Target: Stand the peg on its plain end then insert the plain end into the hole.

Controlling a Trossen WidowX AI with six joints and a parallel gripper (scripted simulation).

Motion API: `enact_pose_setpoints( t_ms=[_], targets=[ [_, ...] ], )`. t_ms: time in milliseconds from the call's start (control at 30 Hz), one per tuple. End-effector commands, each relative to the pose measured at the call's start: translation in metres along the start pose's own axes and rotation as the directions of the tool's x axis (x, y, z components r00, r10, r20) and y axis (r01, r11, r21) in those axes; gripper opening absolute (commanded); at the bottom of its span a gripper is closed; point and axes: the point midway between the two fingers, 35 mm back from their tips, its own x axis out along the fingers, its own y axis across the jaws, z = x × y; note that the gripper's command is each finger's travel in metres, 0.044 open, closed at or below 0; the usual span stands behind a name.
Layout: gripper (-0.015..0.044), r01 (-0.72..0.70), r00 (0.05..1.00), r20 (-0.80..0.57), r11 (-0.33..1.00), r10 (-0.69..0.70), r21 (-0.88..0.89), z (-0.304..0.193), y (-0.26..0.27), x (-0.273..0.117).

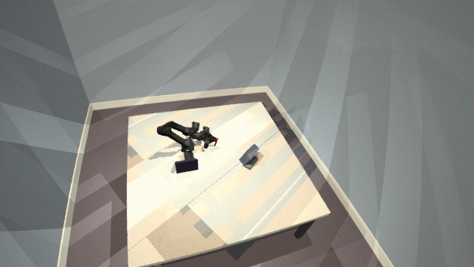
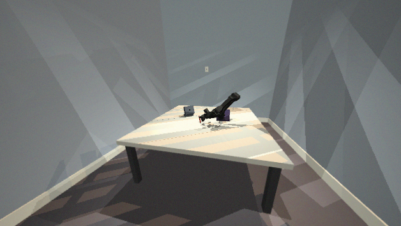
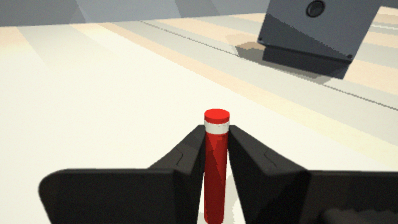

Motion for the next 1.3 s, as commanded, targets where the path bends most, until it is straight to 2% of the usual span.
enact_pose_setpoints(
  t_ms=[0,167,1267],
  targets=[
    [0.0050,0.004,0.999,0.045,1.000,-0.004,0.004,-0.0013,-0.0013,-0.0026],
    [0.0050,0.004,0.996,0.088,1.000,-0.004,0.004,-0.0031,-0.0014,-0.0054],
    [0.0050,-0.003,0.998,0.061,1.000,0.004,-0.002,-0.0100,-0.0001,-0.0086]
  ],
)
